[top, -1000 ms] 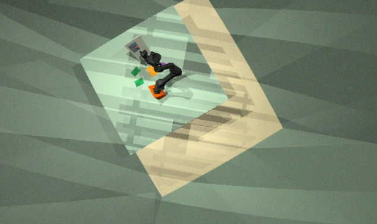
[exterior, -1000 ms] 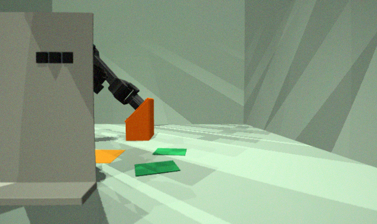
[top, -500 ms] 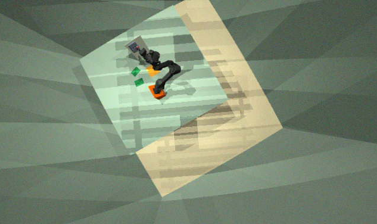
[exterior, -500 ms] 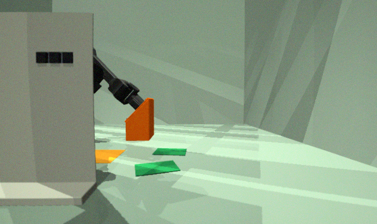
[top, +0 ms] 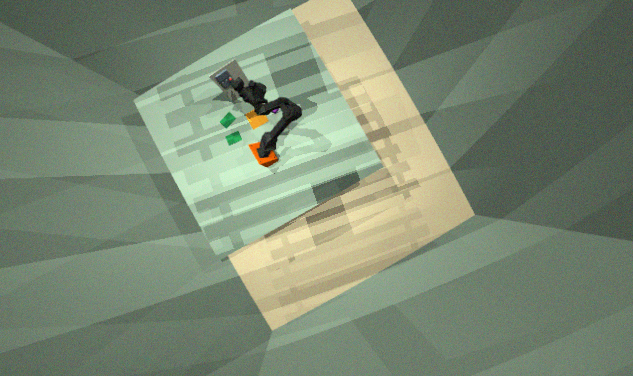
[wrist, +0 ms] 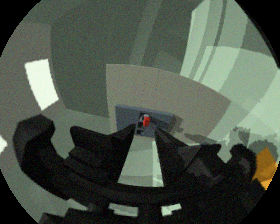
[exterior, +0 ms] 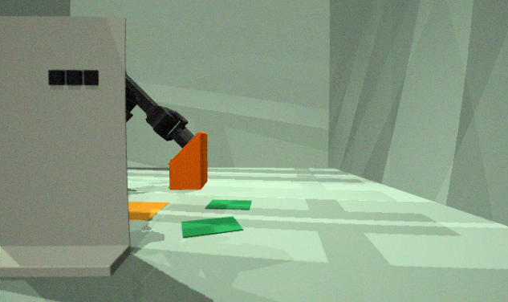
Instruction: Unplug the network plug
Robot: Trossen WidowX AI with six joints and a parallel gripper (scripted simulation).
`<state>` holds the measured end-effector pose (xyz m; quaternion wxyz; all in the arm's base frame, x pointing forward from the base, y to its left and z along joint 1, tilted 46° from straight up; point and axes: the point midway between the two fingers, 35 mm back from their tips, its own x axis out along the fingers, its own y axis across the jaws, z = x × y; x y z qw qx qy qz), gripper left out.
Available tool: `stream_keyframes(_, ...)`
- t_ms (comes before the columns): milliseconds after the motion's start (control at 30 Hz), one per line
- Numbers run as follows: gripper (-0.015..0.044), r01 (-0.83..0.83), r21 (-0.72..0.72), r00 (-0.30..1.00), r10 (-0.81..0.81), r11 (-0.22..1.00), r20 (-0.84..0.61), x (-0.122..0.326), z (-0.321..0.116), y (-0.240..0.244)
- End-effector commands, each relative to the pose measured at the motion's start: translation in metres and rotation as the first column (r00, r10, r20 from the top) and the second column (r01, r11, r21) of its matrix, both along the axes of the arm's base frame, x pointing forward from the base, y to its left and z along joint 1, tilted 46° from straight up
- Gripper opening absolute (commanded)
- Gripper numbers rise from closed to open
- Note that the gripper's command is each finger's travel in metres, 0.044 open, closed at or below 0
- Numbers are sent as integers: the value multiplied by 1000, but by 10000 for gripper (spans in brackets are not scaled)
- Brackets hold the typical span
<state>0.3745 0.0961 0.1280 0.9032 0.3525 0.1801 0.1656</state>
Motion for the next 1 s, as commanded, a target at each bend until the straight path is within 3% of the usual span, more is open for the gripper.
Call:
stream_keyframes(0,156,4,3,1000,-4,1000,4,6,1,2)
stream_keyframes(467,156,4,3,1000,-4,1000,5,23,0,7)
stream_keyframes(967,56,4,3,1000,-4,1000,5,23,0,7)
